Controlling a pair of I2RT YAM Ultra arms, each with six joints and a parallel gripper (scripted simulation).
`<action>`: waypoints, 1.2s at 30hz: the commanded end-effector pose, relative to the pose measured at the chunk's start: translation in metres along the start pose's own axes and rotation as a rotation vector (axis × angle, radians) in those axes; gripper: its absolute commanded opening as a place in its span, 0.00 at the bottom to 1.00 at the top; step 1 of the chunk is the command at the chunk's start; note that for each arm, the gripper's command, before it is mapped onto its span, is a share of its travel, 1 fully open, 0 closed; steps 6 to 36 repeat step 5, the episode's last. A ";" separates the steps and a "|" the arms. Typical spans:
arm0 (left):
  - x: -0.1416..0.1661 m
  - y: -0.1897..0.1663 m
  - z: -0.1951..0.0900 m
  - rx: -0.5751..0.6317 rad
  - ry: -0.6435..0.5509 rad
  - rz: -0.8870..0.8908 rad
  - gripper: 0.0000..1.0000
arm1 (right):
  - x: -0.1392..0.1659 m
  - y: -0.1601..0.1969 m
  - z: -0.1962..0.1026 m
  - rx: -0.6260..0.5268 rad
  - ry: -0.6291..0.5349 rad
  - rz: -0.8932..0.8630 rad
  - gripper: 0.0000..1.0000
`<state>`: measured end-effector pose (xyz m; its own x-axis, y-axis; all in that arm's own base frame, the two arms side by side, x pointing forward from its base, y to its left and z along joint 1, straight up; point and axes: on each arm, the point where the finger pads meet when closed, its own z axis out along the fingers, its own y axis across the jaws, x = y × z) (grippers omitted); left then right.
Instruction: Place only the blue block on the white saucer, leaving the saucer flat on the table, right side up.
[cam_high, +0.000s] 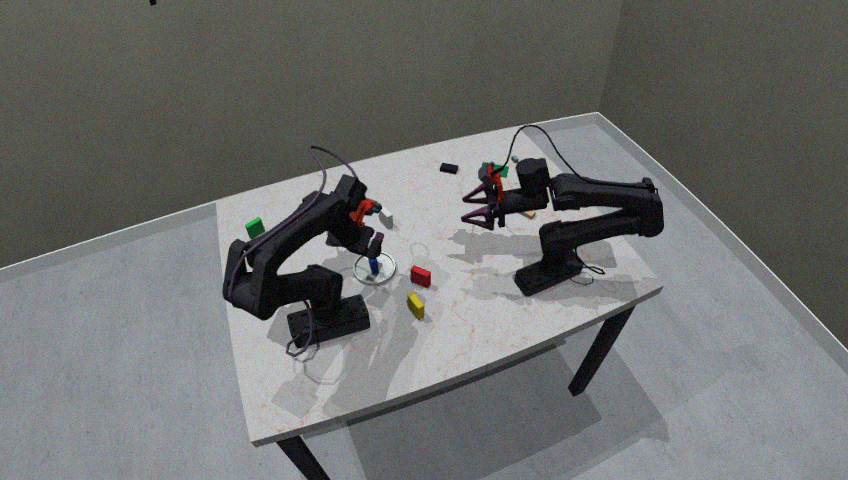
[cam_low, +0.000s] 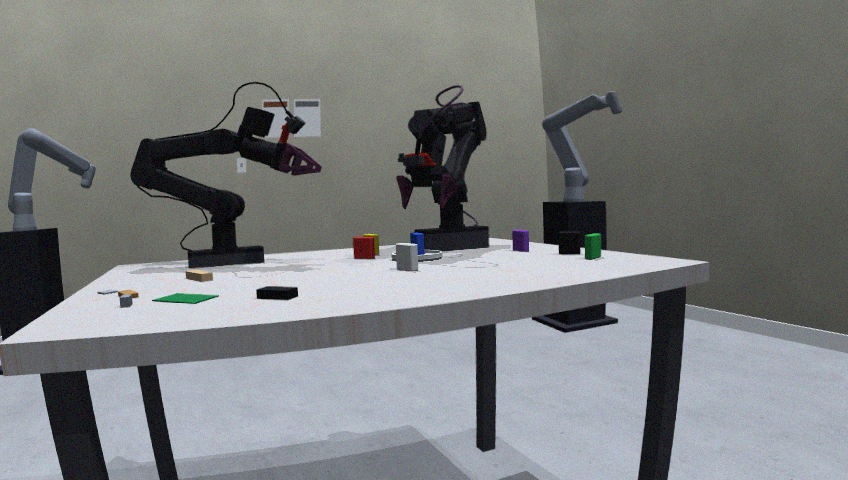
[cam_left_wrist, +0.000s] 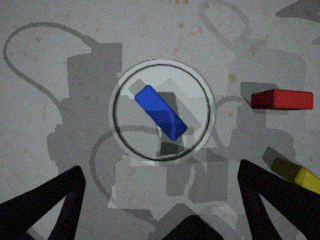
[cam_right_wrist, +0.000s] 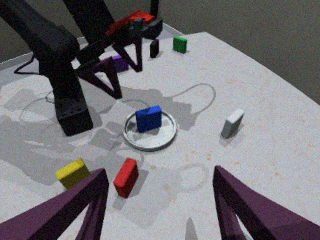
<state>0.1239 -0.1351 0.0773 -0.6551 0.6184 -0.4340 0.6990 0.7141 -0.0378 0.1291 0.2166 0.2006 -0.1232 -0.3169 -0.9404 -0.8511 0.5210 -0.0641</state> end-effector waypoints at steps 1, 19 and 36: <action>-0.009 -0.002 -0.004 0.011 -0.039 0.009 1.00 | -0.003 0.000 -0.003 -0.002 -0.014 0.000 0.68; -0.009 -0.002 -0.004 0.011 -0.039 0.009 1.00 | -0.003 0.000 -0.003 -0.002 -0.014 0.000 0.68; -0.009 -0.002 -0.004 0.011 -0.039 0.009 1.00 | -0.003 0.000 -0.003 -0.002 -0.014 0.000 0.68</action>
